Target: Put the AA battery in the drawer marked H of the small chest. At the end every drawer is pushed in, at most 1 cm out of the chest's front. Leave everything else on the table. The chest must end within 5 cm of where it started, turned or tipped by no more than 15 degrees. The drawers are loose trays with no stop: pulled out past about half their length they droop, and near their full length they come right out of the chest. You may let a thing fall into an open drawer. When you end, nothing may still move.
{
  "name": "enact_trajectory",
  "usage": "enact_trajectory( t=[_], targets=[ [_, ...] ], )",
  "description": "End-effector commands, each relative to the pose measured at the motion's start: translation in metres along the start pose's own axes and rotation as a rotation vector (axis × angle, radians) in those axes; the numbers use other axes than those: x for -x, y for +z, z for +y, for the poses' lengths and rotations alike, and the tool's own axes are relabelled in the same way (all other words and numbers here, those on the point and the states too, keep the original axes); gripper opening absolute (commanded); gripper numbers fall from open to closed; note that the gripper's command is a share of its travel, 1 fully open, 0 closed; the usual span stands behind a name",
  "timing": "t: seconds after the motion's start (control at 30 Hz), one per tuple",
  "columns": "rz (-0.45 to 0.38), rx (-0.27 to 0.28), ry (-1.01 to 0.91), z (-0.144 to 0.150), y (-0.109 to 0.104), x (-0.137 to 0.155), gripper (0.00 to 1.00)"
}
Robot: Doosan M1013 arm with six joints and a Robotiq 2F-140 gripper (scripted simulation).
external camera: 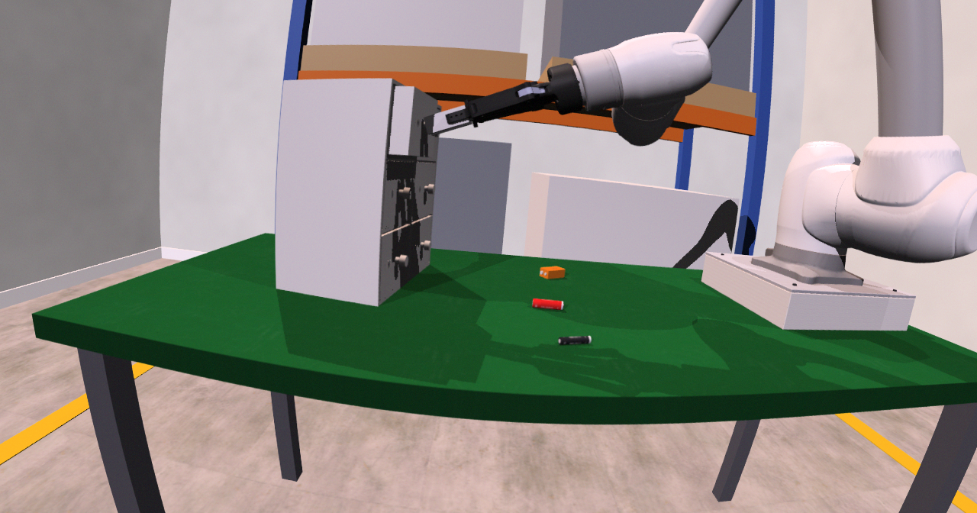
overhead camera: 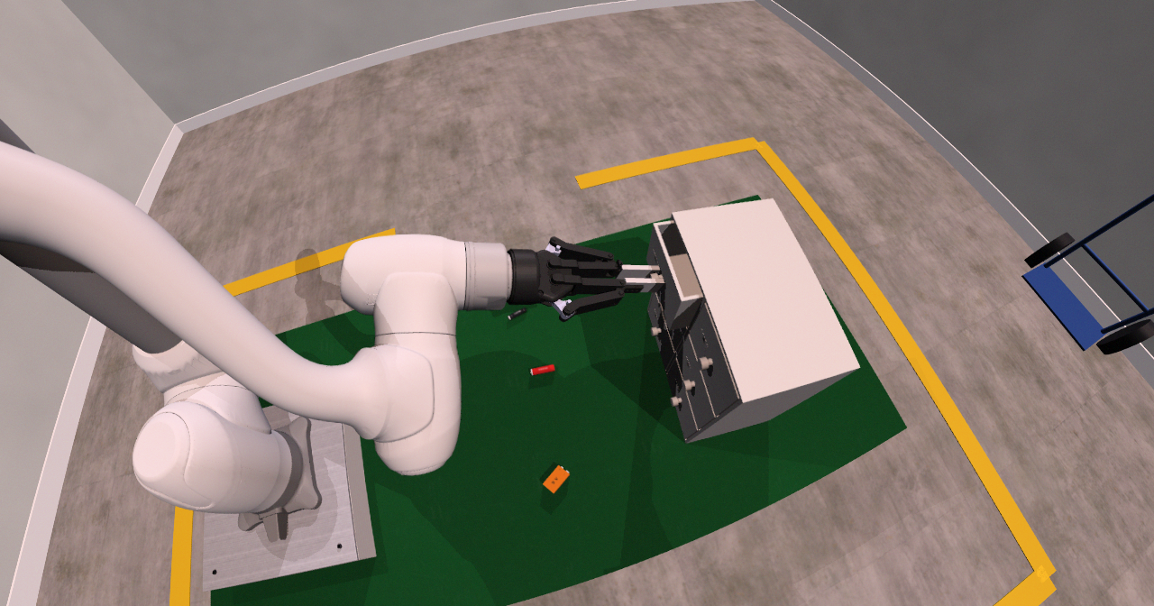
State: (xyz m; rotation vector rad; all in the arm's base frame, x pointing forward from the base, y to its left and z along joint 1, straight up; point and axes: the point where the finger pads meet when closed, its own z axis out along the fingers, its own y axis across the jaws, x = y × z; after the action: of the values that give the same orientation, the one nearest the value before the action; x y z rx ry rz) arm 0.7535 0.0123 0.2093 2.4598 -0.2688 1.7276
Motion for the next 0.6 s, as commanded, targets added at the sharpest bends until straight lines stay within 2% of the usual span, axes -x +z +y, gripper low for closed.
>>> enact_trajectory(
  t=[0.0,0.57],
  targets=[
    [0.000,0.000,0.000,0.000,-0.005,0.002,0.08],
    [0.000,0.000,0.000,0.000,-0.024,0.009,0.08]
  ],
)
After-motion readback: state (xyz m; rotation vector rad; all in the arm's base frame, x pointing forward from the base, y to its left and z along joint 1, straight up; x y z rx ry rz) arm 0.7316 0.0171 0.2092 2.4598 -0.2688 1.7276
